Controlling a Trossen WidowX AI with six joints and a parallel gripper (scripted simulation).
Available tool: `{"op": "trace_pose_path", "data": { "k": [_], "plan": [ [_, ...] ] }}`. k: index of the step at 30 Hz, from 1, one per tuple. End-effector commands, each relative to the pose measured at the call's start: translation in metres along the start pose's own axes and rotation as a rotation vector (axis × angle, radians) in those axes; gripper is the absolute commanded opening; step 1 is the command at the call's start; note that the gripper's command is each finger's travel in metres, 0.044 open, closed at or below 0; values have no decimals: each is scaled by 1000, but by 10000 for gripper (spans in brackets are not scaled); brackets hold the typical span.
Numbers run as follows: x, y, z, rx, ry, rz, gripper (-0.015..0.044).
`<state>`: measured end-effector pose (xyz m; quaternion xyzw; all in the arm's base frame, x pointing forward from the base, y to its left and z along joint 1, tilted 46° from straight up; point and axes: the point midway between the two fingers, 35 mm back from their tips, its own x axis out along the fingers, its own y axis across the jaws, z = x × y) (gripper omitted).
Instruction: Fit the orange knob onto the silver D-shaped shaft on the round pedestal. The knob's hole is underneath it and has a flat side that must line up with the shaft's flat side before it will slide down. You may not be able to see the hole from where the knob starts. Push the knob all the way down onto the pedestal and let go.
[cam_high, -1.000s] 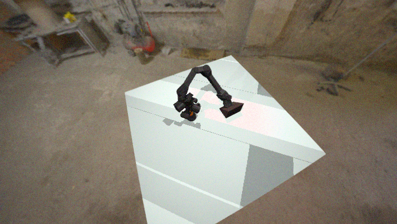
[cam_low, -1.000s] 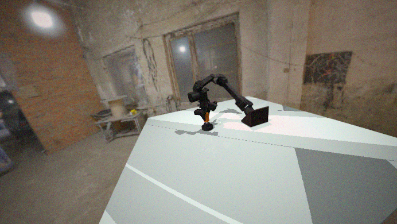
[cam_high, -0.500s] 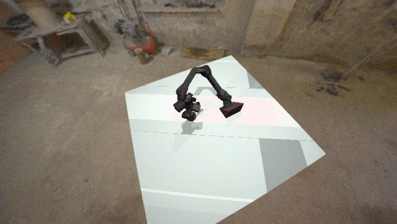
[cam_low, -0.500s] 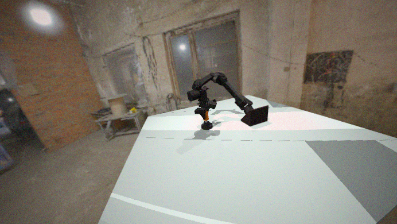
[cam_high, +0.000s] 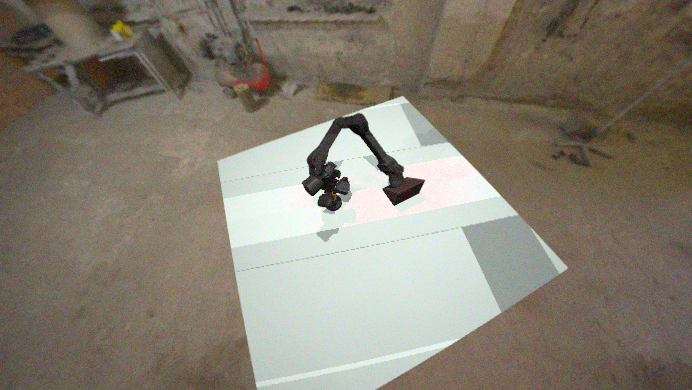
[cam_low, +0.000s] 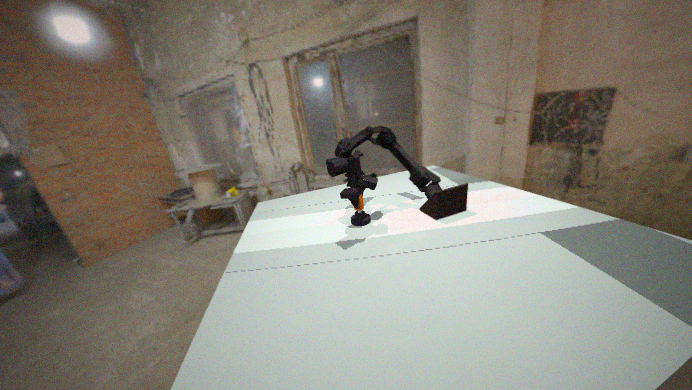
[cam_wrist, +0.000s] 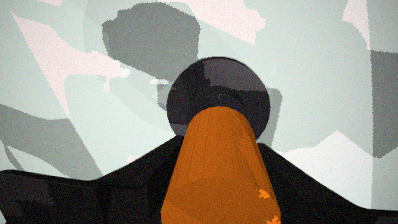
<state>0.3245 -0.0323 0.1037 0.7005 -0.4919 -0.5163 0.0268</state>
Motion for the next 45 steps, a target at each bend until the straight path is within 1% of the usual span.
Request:
{"op": "trace_pose_path", "data": {
  "k": [1,20,28,45],
  "plan": [
    [0,2,1,-3,0,-2,0],
    [-3,-1,0,-3,0,-2,0],
    [-4,-2,-1,-213,1,-2,0],
    [2,1,1,-213,1,-2,0]
  ]
}}
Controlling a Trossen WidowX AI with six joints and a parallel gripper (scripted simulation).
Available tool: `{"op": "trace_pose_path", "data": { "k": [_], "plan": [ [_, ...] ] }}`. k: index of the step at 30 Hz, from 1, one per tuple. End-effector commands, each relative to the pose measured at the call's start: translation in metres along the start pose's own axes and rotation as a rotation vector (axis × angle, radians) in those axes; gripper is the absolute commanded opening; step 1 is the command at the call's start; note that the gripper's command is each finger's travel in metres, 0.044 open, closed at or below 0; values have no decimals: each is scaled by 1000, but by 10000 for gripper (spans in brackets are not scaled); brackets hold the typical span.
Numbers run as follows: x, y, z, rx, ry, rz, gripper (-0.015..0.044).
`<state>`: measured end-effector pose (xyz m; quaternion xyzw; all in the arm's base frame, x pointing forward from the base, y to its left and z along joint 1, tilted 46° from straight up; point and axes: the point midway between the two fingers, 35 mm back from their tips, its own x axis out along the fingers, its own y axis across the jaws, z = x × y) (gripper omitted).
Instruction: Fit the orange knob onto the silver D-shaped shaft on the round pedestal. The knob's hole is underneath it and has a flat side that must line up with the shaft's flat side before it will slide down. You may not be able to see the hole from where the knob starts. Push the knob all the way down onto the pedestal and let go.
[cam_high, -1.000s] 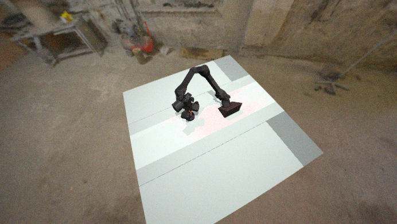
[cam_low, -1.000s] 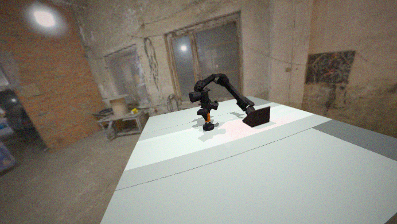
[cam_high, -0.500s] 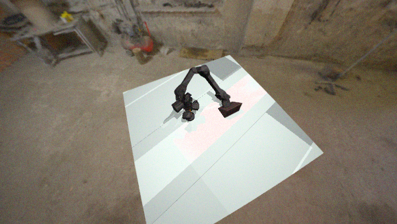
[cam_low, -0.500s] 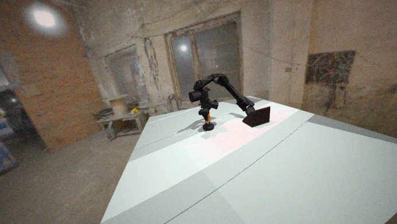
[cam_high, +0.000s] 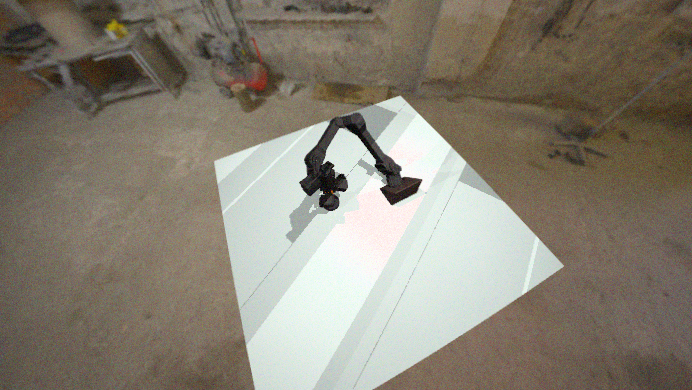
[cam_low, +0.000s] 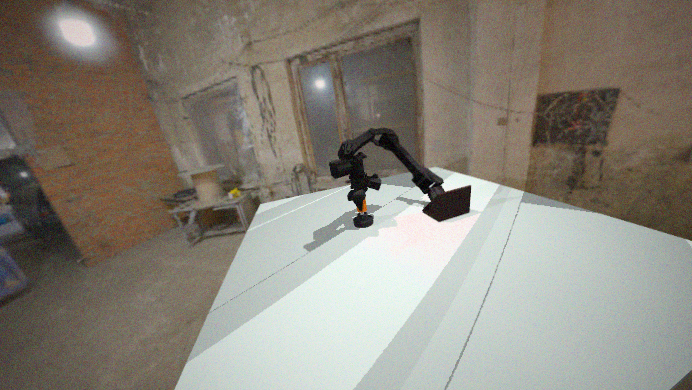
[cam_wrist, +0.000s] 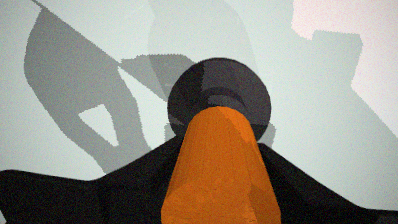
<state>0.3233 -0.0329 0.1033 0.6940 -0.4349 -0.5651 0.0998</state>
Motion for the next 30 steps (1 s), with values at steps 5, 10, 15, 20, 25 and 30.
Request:
{"op": "trace_pose_path", "data": {
  "k": [5,10,15,20,25,30],
  "plan": [
    [1,0,-1,-3,1,-1,0],
    [1,0,-1,-3,1,-1,0],
    [-3,-1,-1,-3,1,-1,0],
    [-4,-1,-2,-89,1,-1,0],
    [-4,-2,-2,-212,1,-1,0],
    [-2,-2,0,-212,1,-1,0]
  ]
}}
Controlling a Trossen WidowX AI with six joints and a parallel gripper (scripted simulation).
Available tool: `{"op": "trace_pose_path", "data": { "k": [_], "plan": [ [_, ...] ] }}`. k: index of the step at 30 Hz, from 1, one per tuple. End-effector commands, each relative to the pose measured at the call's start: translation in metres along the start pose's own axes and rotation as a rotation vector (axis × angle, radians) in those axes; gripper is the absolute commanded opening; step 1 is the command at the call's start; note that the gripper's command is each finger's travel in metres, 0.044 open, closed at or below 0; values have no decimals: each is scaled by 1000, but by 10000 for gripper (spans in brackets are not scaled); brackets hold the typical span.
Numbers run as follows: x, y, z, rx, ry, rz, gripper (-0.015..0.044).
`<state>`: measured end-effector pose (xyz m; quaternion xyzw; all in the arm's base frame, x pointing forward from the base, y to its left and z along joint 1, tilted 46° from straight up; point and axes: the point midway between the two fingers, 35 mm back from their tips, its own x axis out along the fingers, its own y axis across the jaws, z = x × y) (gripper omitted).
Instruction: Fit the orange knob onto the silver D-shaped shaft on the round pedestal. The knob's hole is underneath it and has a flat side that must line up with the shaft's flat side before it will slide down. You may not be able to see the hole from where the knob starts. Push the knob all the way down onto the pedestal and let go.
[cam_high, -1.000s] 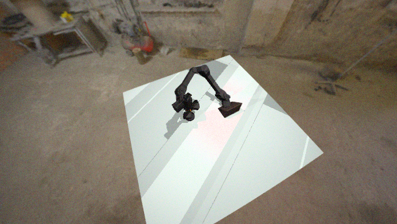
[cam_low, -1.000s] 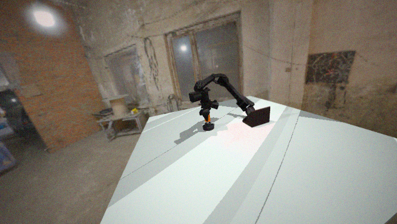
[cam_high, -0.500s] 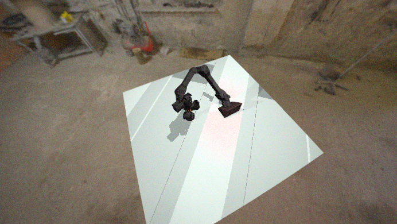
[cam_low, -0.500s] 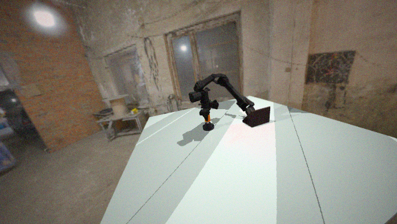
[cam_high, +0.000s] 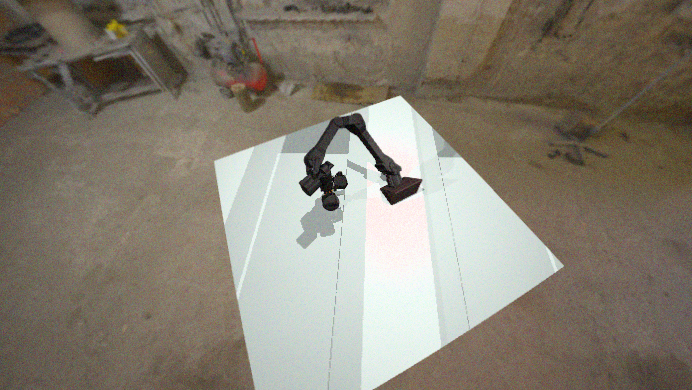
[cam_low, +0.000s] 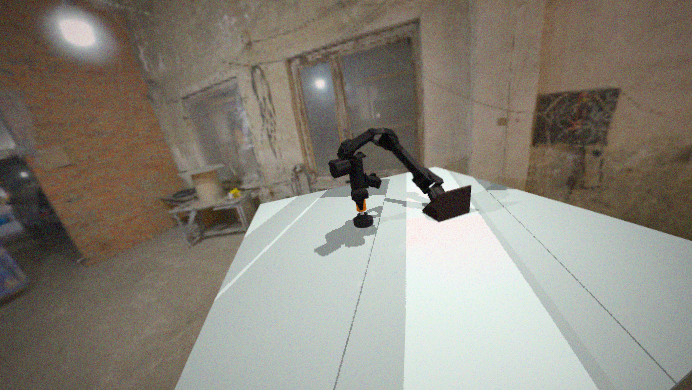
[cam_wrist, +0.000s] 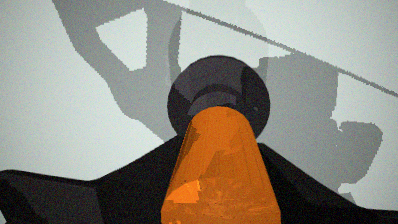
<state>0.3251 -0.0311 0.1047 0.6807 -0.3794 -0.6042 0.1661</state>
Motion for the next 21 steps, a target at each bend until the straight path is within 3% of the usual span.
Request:
{"op": "trace_pose_path", "data": {
  "k": [1,21],
  "plan": [
    [1,-1,1,-21,2,-3,0],
    [3,0,0,-21,2,-3,0]
  ]
}}
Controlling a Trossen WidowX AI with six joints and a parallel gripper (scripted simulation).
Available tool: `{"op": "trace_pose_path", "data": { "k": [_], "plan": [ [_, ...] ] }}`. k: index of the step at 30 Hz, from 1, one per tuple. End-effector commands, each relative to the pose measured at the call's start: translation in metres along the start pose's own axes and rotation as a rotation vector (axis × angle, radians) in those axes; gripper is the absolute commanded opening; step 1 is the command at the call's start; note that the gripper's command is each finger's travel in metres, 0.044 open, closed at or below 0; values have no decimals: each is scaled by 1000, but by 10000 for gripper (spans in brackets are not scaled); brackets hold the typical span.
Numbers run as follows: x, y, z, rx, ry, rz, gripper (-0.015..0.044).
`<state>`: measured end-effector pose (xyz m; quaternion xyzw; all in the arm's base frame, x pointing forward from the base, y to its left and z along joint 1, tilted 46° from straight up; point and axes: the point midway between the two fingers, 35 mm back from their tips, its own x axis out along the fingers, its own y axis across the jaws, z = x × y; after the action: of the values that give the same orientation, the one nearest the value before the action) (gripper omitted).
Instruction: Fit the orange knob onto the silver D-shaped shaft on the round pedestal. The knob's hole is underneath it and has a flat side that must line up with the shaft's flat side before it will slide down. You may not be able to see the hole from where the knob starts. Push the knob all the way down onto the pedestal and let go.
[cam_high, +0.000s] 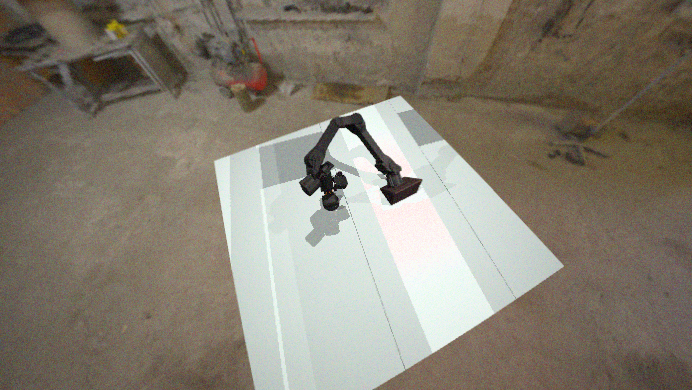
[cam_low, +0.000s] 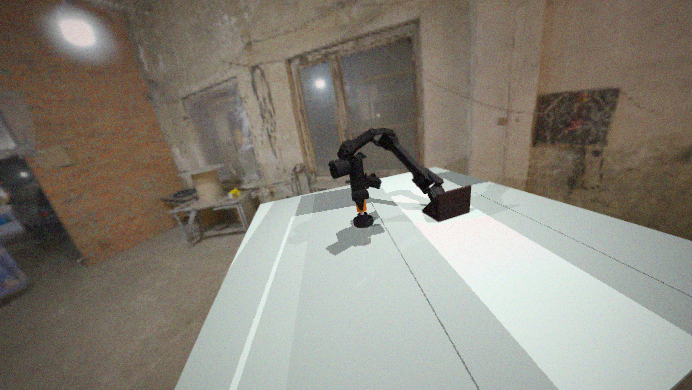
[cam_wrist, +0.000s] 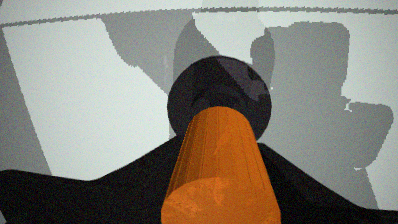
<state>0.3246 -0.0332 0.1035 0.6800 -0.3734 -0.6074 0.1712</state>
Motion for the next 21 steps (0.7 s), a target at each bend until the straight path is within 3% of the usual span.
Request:
{"op": "trace_pose_path", "data": {
  "k": [1,21],
  "plan": [
    [1,-1,0,-4,1,0,0],
    [-4,1,2,-90,1,0,0]
  ]
}}
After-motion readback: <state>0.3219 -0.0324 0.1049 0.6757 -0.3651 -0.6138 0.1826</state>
